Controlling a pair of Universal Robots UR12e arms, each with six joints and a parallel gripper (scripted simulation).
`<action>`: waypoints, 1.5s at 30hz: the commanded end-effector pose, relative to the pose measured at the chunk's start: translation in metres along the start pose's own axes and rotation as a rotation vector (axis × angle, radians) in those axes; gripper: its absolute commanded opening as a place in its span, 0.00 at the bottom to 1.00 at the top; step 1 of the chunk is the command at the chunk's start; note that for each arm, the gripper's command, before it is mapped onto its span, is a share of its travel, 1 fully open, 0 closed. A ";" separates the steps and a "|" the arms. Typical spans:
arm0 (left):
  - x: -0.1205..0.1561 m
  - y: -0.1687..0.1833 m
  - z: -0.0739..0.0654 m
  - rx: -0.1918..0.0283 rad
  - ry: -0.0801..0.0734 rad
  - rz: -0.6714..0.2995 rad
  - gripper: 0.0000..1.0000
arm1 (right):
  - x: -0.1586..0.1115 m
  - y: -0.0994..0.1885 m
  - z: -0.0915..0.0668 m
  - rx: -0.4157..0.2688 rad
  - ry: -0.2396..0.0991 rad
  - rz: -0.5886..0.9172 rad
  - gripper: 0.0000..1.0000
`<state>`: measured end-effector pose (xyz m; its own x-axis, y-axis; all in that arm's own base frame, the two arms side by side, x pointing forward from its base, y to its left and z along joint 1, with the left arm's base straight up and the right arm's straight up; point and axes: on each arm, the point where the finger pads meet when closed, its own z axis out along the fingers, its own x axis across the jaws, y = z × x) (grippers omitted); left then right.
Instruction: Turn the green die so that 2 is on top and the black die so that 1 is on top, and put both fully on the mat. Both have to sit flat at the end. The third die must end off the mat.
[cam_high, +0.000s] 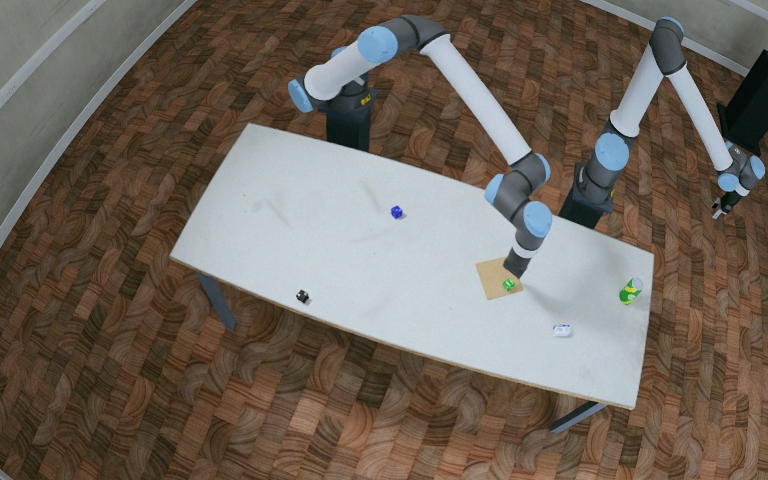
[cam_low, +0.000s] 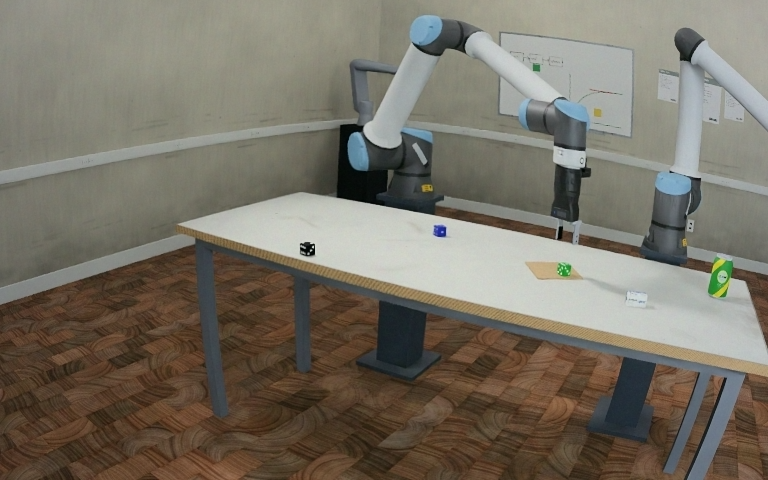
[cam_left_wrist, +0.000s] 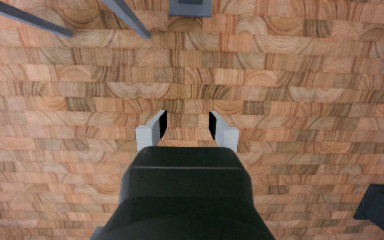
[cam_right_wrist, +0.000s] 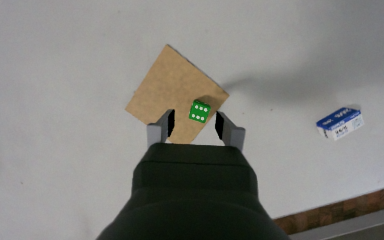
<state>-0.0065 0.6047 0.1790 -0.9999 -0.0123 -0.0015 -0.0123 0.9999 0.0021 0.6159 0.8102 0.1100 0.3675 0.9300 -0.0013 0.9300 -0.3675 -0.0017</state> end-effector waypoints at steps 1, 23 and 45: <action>0.002 -0.001 0.002 0.002 0.001 -0.002 1.00 | 0.003 0.002 -0.001 -0.002 0.001 0.073 1.00; 0.002 -0.001 0.002 0.002 0.001 -0.002 1.00 | 0.007 0.006 -0.001 -0.002 0.002 0.274 1.00; 0.002 -0.001 0.002 0.002 0.001 -0.002 1.00 | 0.007 0.006 -0.001 -0.002 0.002 0.278 0.87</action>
<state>-0.0065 0.6047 0.1790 -0.9999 -0.0123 -0.0015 -0.0123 0.9999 0.0021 0.6218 0.8141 0.1100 0.6071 0.7946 -0.0018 0.7946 -0.6071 -0.0008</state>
